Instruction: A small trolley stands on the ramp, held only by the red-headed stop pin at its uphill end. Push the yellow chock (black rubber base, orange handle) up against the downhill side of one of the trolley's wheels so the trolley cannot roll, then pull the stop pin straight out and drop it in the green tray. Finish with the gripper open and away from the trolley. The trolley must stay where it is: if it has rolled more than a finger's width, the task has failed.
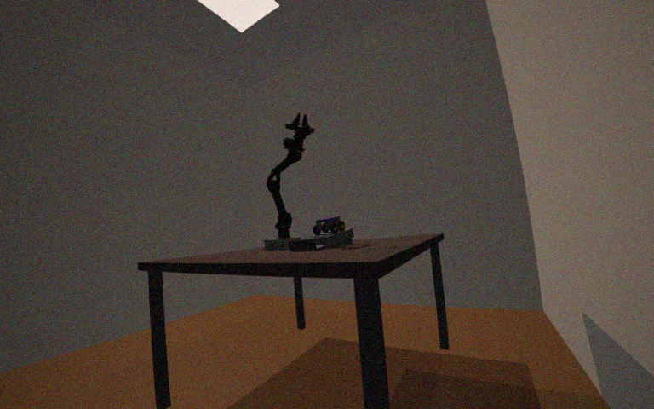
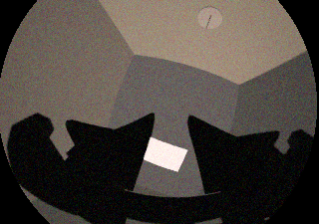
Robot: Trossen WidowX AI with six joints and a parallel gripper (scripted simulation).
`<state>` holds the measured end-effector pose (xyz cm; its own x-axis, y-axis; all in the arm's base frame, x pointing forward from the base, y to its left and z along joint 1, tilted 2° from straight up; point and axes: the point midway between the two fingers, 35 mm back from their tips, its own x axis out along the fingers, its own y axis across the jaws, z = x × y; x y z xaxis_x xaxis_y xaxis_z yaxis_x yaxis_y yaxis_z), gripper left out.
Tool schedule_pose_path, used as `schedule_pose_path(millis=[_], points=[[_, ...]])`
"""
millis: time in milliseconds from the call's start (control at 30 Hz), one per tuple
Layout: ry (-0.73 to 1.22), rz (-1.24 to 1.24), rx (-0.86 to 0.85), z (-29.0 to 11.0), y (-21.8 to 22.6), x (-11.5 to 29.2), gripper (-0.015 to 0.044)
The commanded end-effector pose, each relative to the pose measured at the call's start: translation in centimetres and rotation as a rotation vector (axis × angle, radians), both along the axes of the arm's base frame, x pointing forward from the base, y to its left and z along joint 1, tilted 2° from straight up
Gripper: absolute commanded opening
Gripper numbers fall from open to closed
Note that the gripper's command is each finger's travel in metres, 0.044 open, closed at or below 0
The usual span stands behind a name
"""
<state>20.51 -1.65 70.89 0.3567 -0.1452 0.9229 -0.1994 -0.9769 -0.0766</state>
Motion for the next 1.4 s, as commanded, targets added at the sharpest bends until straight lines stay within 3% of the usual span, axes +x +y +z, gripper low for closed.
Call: schedule_pose_path(millis=[0,333,633,833,1067,1233,1367], points=[[0.256,0.044,-0.05,-4.0,2.3,6.4,0.019],[0.828,0.161,-0.237,-17.4,9.6,16.4,0.019],[1.315,0.27,-0.499,-32.2,16.4,17.9,0.019],[1.636,0.338,-0.731,-42.4,19.6,14.9,0.019],[2.009,0.404,-1.072,-53.1,20.6,7.5,0.019],[2.275,0.429,-1.354,-58.7,19.0,0.5,0.019],[2.403,0.43,-1.505,-60.5,17.5,-3.1,0.019]])
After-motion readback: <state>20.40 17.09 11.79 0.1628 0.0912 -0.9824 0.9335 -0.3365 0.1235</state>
